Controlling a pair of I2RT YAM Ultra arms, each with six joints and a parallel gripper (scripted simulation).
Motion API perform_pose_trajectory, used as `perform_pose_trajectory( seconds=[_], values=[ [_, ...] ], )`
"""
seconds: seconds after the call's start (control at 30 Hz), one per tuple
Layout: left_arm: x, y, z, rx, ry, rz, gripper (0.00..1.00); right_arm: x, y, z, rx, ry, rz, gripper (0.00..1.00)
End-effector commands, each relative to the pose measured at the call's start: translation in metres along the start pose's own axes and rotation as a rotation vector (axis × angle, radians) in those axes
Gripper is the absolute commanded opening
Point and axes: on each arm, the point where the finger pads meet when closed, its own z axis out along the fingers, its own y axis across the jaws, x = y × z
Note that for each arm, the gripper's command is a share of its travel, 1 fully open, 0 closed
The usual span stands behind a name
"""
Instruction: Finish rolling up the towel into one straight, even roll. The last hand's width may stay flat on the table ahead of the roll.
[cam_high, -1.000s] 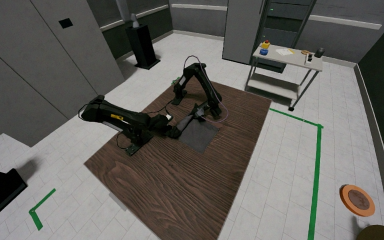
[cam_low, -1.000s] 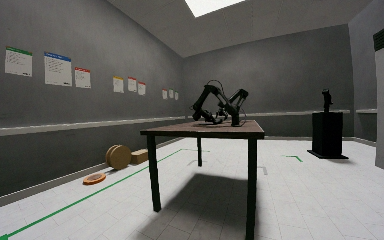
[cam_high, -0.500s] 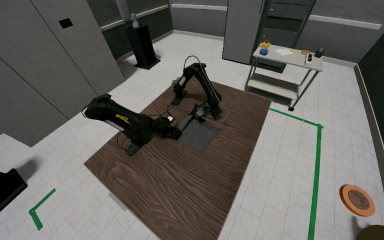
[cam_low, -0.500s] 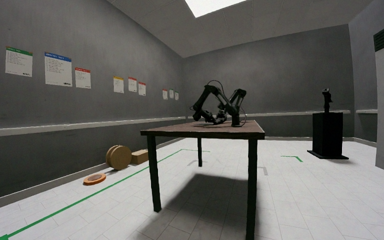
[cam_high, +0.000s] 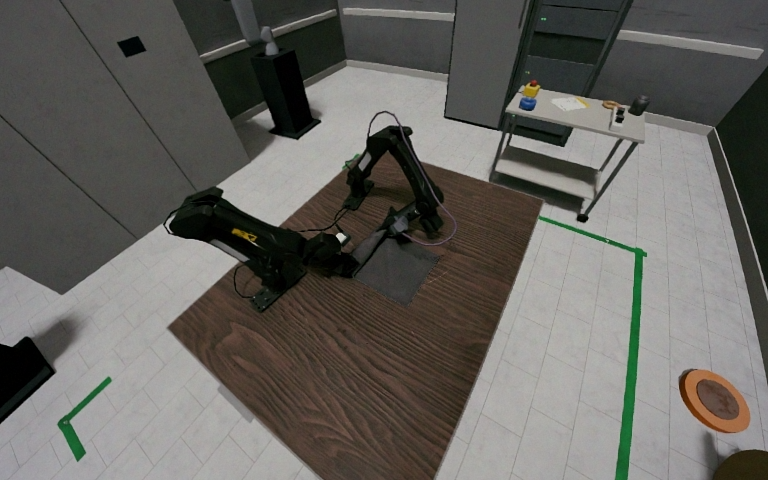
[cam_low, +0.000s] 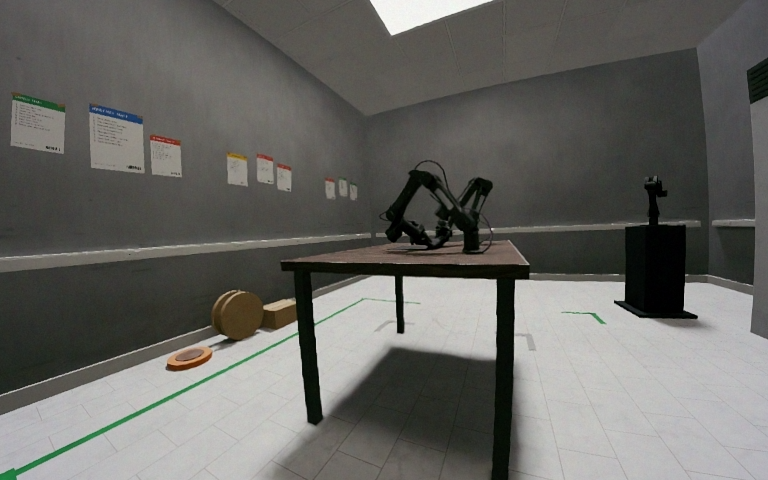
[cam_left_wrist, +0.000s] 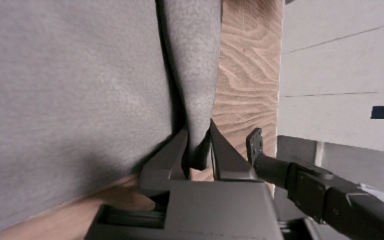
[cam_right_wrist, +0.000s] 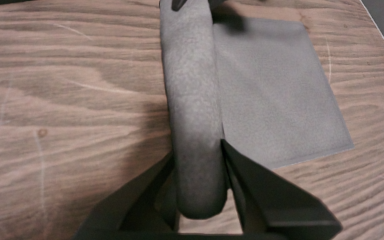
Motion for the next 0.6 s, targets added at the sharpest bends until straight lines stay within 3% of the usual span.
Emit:
perform_pose_trajectory(
  seconds=[0.0,0.23,0.57],
  values=[
    [0.0007,0.0084,-0.0032,-0.019,0.004,0.023,0.21,-0.0100,-0.0074,0.0013,0.019,-0.025,-0.010,0.40],
    [0.0007,0.0084,-0.0032,-0.019,0.004,0.023,0.21,-0.0100,-0.0074,0.0013,0.019,-0.025,-0.010,0.33],
    [0.0007,0.0084,-0.0032,-0.019,0.004,0.023,0.21,-0.0100,-0.0074,0.0013,0.019,-0.025,-0.010,0.30]
  ],
)
